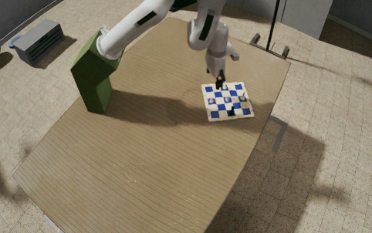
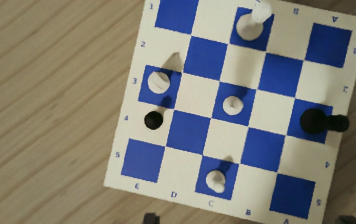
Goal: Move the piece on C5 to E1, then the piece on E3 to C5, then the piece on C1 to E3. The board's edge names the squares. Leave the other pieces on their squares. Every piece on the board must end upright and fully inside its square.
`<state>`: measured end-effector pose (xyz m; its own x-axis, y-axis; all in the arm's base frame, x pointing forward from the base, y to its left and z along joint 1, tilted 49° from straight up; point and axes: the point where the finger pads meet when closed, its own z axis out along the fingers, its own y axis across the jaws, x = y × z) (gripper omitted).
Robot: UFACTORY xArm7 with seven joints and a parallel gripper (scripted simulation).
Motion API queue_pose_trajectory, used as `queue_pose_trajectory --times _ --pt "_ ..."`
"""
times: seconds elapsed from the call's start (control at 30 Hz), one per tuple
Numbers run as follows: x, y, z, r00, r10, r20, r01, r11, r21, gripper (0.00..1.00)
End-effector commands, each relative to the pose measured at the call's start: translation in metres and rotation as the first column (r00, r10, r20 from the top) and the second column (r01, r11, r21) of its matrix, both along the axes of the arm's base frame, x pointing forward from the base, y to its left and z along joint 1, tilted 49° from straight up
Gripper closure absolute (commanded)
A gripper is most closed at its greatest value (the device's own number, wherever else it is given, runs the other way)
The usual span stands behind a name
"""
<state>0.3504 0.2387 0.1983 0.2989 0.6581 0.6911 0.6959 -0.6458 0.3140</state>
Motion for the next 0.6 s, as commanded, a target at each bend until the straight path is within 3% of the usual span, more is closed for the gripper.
queue_pose_trajectory --times 0.0,0.13,0.27,0.43,0.5,0.53,0.57 --pt "0.001 0.003 0.002 0.995 -0.077 -0.056 0.083 0.992 0.097 0.0" --pt "0.004 0.007 0.003 0.957 -0.218 -0.192 0.264 0.928 0.262 0.0" --pt "0.008 0.012 0.004 0.895 -0.311 -0.319 0.418 0.833 0.362 0.0" --pt "0.013 0.016 0.001 0.778 -0.393 -0.49 0.609 0.66 0.438 0.0" --pt "0.013 0.016 0.001 0.778 -0.393 -0.49 0.609 0.66 0.438 0.0" --pt "0.014 0.017 0.0 0.696 -0.413 -0.588 0.707 0.54 0.457 0.0" --pt "0.015 0.017 -0.001 0.673 -0.418 -0.611 0.73 0.509 0.456 0.0"
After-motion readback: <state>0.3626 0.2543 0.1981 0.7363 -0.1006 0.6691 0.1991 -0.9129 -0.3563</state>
